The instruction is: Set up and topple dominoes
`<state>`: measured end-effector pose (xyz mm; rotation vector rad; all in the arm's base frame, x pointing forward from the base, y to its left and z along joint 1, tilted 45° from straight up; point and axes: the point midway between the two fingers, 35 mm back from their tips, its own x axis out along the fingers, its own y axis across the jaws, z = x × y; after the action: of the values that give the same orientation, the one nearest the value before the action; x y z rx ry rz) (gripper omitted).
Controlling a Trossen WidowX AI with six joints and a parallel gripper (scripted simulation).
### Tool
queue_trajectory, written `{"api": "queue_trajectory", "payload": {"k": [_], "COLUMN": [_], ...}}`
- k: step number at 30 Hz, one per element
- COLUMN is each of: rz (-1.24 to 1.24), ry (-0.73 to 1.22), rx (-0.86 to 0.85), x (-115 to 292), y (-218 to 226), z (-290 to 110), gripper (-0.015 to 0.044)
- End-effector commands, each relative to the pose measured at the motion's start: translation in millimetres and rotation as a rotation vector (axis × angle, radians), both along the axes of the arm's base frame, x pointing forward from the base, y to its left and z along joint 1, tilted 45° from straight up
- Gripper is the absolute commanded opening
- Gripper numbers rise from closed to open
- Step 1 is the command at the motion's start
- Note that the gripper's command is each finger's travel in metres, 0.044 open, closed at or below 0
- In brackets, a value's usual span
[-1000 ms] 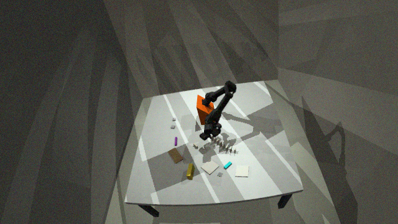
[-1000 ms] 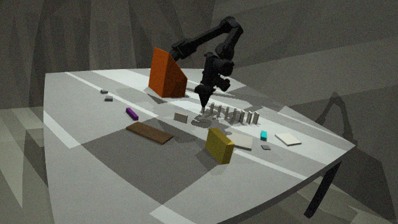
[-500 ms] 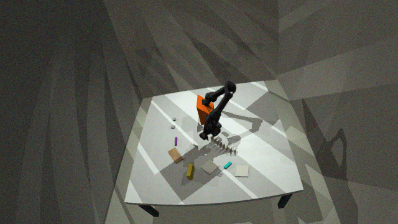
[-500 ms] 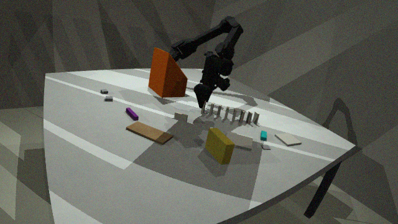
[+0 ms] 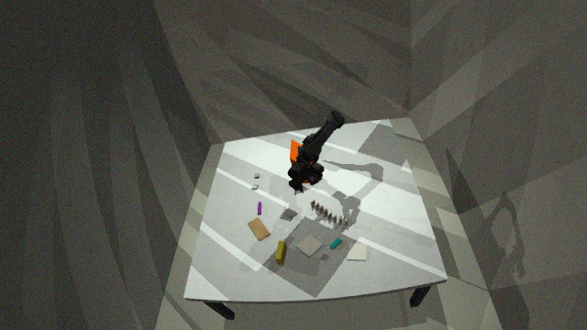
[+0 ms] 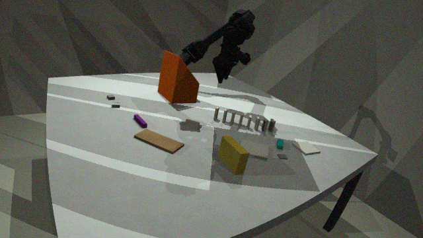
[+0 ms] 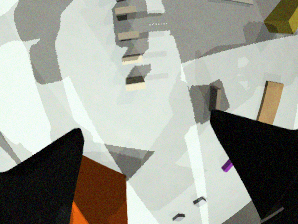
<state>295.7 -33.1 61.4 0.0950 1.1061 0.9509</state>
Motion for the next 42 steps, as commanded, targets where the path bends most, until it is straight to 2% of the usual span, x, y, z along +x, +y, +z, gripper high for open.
{"api": "queue_trajectory", "payload": {"k": [1,4,10,15,21,28,42], "rz": [0.017,0.013,0.002,-0.004,-0.003,-0.003,-0.003], "ry": [0.001,0.003,0.011,0.016,0.015,0.015,0.015], "rx": [-0.001,-0.001,0.001,0.002,0.002,0.005,0.006], "x": [-1,16,50,62,63,69,72], "y": [-2,-13,-37,-46,-46,-3,9], "z": [3,-19,-88,-130,-135,-179,-189], "gripper": [0.044,0.044,0.044,0.044,0.044,0.044,0.044]}}
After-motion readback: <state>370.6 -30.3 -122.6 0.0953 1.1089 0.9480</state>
